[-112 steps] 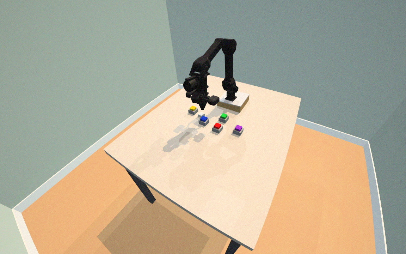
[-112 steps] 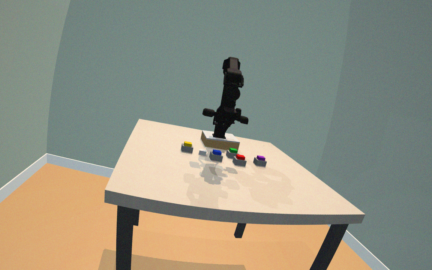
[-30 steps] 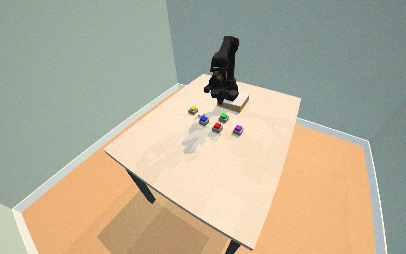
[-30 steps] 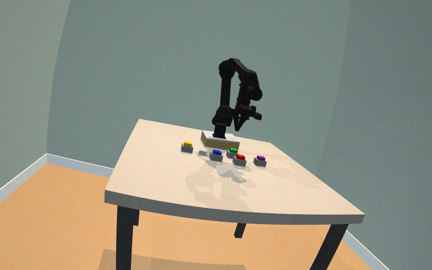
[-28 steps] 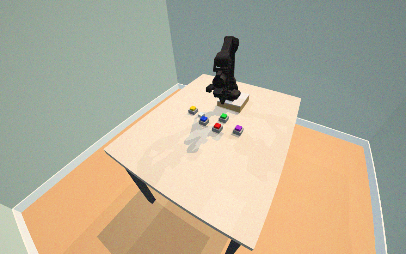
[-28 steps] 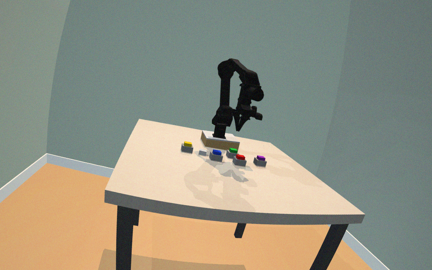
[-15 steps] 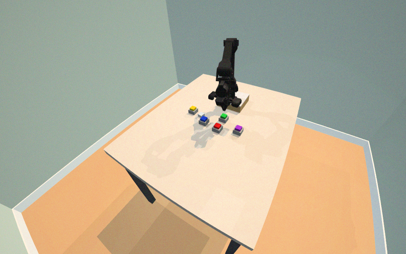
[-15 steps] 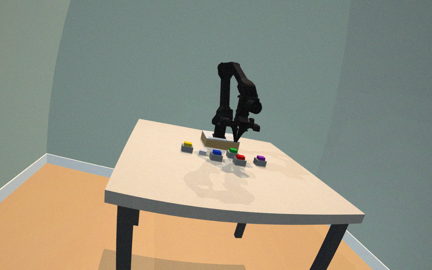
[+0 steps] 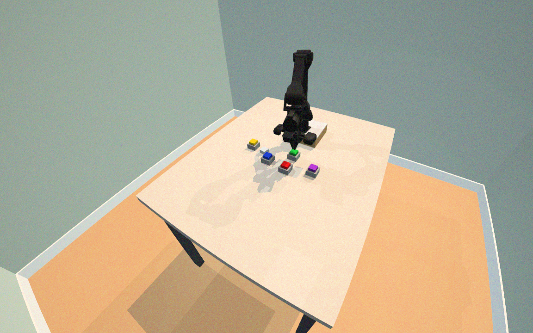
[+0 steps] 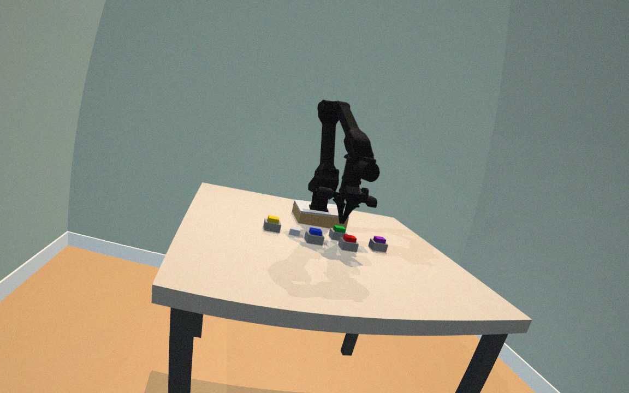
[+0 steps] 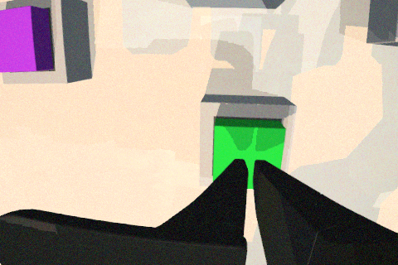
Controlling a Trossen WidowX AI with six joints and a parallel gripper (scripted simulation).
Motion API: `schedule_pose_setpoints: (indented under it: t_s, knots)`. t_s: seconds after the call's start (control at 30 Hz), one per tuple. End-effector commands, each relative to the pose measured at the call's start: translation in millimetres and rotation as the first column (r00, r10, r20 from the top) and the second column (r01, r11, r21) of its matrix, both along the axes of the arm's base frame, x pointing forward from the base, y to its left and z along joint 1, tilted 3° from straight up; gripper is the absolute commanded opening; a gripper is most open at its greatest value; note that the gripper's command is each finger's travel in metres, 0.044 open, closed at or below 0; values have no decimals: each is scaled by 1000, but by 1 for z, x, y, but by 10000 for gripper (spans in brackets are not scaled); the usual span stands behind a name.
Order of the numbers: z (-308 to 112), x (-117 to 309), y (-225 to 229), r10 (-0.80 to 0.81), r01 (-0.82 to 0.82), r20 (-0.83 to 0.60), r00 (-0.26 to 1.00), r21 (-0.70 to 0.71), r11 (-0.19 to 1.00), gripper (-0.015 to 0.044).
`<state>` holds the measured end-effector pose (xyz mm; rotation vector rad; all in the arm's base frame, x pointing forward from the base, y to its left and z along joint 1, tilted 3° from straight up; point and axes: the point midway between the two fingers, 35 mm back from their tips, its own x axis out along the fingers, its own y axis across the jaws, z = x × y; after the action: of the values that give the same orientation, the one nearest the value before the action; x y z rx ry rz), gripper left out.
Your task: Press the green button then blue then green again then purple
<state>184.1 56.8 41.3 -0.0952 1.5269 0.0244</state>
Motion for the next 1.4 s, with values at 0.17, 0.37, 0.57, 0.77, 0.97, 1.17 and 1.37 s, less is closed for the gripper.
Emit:
schedule_pose_setpoints:
  t_s: [0.17,0.37,0.57,0.77,0.97,1.17,1.37]
  knots:
    - [-17,-1,-2,5,-5,-7,1000,-6,1000,20]
    - [-19,-1,-2,5,-5,-7,1000,-6,1000,20]
    - [-19,-1,-2,5,-5,-7,1000,-6,1000,20]
    - [-19,-1,-2,5,-5,-7,1000,-6,1000,20]
    - [-19,-1,-2,5,-5,-7,1000,-6,1000,20]
    - [13,-2,0,5,-5,-6,1000,-6,1000,20]
    - [21,-1,0,5,-5,-6,1000,-6,1000,20]
